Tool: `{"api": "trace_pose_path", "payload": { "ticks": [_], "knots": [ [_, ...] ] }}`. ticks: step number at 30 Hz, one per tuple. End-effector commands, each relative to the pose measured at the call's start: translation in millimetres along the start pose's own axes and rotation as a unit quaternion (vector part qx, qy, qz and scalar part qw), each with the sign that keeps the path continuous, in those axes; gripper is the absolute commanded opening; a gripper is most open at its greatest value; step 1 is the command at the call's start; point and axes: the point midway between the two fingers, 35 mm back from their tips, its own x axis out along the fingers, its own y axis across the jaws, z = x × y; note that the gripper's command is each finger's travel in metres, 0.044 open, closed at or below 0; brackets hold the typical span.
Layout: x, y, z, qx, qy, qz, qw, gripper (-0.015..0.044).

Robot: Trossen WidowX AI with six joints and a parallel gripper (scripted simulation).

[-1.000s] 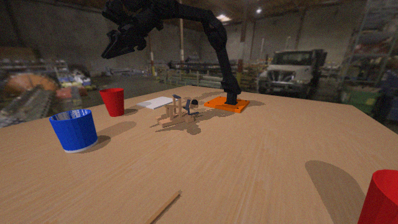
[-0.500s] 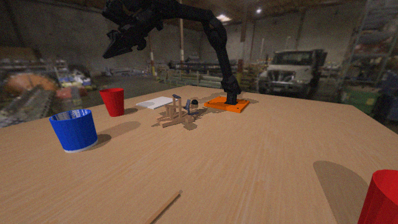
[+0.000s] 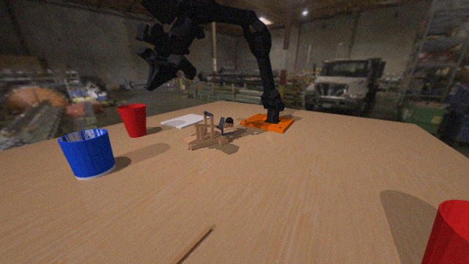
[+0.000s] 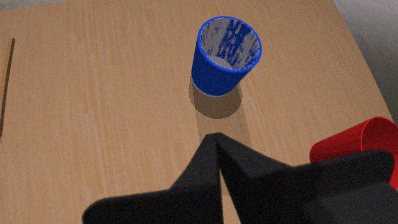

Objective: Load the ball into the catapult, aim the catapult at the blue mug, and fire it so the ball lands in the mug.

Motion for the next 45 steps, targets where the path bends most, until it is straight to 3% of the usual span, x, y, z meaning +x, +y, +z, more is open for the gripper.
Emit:
{"api": "trace_pose_path", "payload": {
  "ticks": [1, 23, 45],
  "knots": [
    [0.6, 18.0, -18.8, -0.04, 0.043, 0.0, 0.998, 0.0],
    [-20.2, 89.9, -117.3, -0.281, 0.254, 0.011, 0.926, 0.0],
    [-76.2, 114.3, -194.4, -0.536, 0.415, 0.022, 0.735, 0.0]
  ]
}}
